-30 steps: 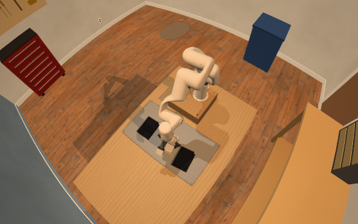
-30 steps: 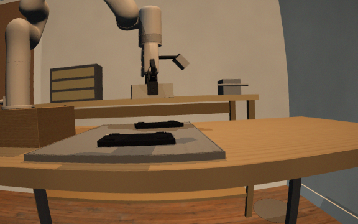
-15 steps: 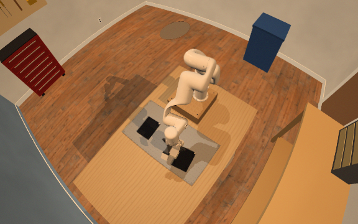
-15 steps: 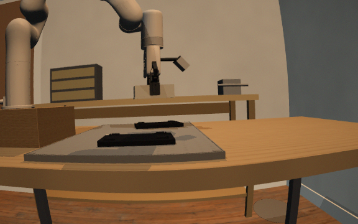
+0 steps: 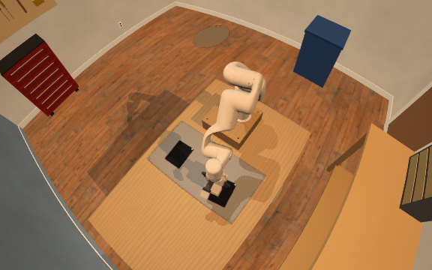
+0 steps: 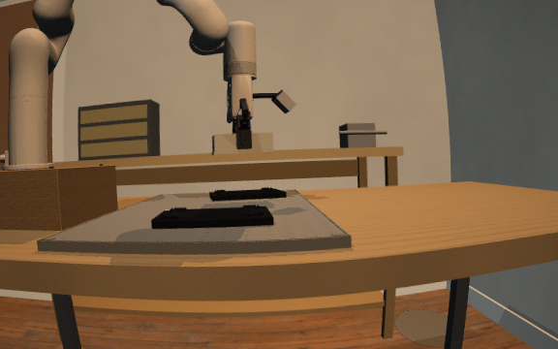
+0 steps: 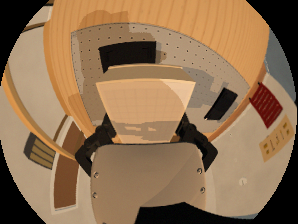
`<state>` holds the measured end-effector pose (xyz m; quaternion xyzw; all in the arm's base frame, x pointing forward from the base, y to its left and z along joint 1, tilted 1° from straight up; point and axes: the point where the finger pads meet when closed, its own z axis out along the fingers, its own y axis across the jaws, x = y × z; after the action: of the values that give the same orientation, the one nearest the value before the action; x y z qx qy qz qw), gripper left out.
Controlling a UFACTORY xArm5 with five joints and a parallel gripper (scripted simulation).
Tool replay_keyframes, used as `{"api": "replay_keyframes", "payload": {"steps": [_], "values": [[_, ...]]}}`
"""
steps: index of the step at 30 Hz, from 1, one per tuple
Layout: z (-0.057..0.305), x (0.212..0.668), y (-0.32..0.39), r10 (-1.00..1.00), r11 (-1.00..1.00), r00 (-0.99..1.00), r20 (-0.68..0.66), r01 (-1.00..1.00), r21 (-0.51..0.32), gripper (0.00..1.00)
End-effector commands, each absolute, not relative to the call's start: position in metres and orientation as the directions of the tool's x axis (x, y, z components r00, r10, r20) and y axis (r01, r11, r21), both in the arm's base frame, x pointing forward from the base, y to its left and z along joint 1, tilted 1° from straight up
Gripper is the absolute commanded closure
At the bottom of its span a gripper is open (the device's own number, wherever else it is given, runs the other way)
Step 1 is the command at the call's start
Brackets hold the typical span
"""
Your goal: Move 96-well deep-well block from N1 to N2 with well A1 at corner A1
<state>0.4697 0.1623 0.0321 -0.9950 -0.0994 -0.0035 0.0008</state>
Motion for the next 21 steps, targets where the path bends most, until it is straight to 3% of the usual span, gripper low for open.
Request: {"api": "replay_keyframes", "payload": {"steps": [1, 21], "values": [[0.034, 0.472, 0.174, 0.198, -0.98, 0.98, 0.011, 0.198, -0.002, 1.0], [0.034, 0.474, 0.203, 0.198, -0.98, 0.98, 0.011, 0.198, -0.002, 1.0]]}}
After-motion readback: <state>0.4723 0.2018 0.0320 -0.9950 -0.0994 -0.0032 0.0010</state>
